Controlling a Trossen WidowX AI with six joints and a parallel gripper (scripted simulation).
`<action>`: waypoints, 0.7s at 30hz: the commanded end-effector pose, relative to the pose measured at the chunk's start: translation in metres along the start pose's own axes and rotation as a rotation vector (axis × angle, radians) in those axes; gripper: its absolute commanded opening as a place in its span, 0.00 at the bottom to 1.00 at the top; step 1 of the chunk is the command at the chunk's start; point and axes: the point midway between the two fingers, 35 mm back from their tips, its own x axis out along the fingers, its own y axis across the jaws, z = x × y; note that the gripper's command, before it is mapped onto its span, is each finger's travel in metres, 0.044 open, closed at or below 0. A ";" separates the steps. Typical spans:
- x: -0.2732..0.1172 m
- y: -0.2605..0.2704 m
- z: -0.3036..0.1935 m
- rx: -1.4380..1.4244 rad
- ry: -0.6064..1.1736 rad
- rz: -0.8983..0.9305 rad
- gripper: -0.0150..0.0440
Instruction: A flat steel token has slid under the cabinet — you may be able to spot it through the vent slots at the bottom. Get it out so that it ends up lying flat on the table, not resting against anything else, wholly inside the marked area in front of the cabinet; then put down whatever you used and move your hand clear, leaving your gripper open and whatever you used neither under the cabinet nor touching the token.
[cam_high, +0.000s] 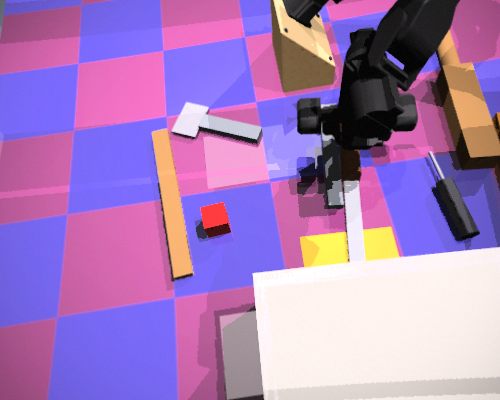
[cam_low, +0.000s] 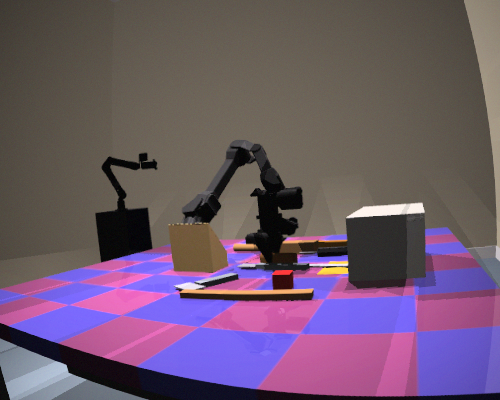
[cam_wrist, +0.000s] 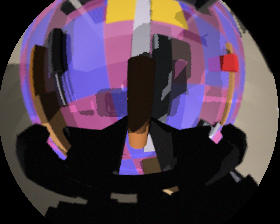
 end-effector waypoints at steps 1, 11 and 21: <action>0.001 0.000 -0.008 0.007 0.005 0.001 0.25; 0.001 0.000 -0.020 0.008 0.005 0.001 0.25; 0.000 0.001 -0.022 -0.002 0.001 0.000 0.25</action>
